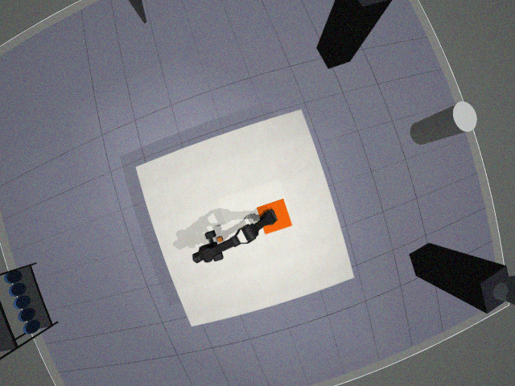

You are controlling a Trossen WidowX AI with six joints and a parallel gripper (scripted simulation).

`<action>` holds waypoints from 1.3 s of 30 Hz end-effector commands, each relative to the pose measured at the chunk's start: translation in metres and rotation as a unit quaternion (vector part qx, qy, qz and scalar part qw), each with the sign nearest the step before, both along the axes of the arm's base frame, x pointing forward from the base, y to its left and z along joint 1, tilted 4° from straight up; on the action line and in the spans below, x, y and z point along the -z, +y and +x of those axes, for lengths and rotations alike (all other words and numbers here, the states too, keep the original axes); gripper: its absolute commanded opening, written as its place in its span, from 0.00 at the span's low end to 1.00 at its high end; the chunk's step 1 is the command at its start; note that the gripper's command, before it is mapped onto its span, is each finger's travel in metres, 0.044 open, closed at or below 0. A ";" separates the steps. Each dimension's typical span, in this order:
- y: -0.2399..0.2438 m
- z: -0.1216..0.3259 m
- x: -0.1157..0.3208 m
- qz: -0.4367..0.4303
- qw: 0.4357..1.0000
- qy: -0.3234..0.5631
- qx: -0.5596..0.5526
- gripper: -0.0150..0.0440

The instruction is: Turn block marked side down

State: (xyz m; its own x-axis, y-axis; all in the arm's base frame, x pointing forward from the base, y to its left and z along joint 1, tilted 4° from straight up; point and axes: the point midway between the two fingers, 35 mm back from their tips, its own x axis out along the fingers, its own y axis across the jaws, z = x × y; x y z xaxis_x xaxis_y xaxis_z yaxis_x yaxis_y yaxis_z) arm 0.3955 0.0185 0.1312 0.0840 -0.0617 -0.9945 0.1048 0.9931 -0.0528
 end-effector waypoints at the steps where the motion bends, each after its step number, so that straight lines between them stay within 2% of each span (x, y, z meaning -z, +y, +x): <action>1: -0.001 -0.002 0.029 0.002 1.000 0.016 -0.002 1.00; 39: -0.004 -0.002 0.077 0.002 1.000 0.016 -0.002 1.00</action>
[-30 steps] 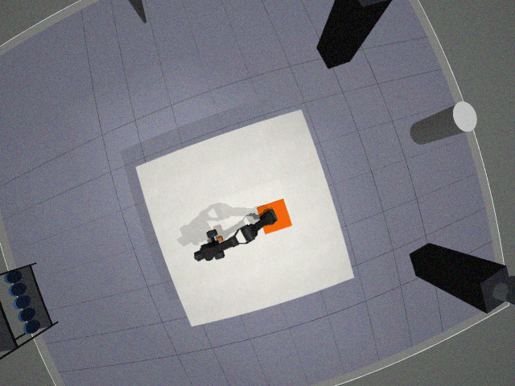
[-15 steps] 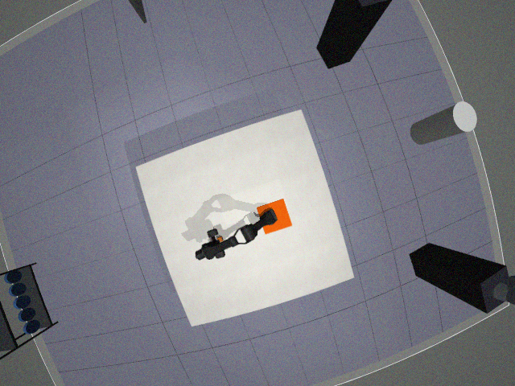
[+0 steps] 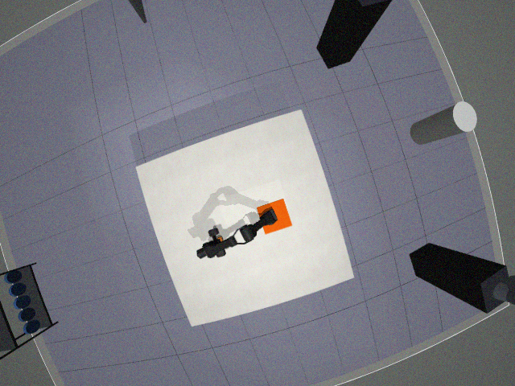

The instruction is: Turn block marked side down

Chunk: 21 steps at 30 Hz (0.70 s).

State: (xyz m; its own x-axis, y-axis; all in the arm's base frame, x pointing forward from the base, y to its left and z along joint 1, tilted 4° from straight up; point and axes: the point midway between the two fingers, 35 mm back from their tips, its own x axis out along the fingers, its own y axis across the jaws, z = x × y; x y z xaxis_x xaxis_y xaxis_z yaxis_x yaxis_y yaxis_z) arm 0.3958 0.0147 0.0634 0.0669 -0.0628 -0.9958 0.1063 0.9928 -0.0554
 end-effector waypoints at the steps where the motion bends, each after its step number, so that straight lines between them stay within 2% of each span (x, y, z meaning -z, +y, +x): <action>1: 0.000 -0.002 0.009 0.002 1.000 0.008 -0.003 1.00; 2: 0.000 -0.002 0.009 0.002 1.000 0.008 -0.003 1.00; 14: 0.000 -0.002 0.009 0.002 1.000 0.008 -0.003 0.47; 21: 0.000 -0.002 0.009 0.002 1.000 0.008 -0.003 0.39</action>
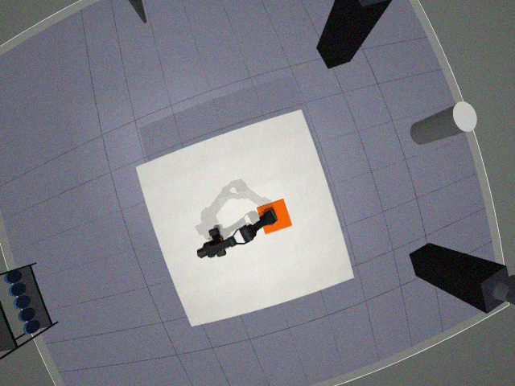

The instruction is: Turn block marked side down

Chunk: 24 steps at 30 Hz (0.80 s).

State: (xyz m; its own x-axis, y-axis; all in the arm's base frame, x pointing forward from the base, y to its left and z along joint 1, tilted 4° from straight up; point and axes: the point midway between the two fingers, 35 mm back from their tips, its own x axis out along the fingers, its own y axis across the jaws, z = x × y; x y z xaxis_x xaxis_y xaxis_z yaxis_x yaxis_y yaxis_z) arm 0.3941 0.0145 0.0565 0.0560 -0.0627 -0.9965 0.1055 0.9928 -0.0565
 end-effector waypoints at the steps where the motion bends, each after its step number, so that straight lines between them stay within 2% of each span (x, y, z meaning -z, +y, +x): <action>1: 0.001 0.000 0.002 0.002 1.000 0.002 -0.003 0.38; 8: 0.001 0.000 0.002 0.002 1.000 0.002 -0.003 0.30; 9: 0.001 0.000 0.001 0.002 1.000 0.002 -0.003 0.25; 15: 0.002 -0.002 -0.027 0.002 1.000 0.002 -0.003 0.25; 24: 0.002 0.000 -0.026 -0.001 1.000 -0.022 -0.005 0.25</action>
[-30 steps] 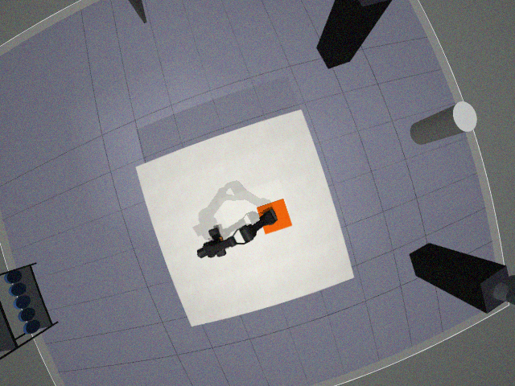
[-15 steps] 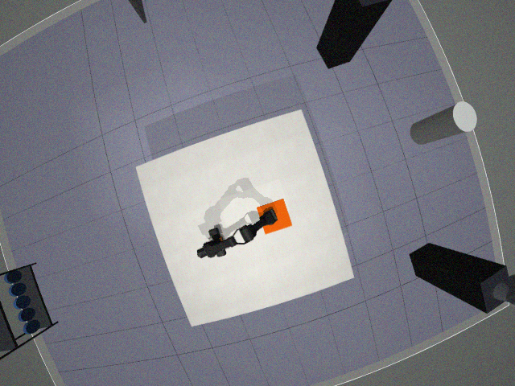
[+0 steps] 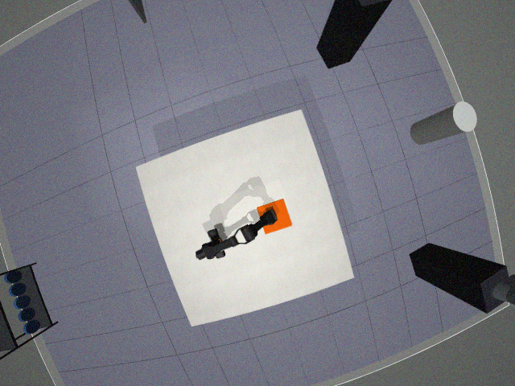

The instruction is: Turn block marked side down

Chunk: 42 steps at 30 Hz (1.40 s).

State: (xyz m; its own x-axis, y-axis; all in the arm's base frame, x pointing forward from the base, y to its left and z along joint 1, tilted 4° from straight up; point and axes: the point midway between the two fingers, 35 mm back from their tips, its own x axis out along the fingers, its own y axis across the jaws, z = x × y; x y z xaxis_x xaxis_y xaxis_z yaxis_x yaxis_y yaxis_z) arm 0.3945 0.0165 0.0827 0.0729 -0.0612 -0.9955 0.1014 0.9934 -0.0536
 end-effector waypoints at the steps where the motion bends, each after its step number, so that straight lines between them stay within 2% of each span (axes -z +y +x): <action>1: 0.000 0.000 0.001 -0.002 1.000 -0.020 -0.003 0.25; 32: 0.001 -0.005 0.009 -0.023 0.972 -0.234 -0.014 0.25; 42: 0.001 -0.001 0.016 -0.026 0.962 -0.271 -0.017 0.25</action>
State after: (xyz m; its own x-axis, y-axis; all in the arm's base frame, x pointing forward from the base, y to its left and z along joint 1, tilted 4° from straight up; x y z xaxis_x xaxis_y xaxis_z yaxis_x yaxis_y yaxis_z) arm 0.3933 0.0180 0.0724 0.5566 -0.0926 -0.8256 0.1004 0.9940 -0.0438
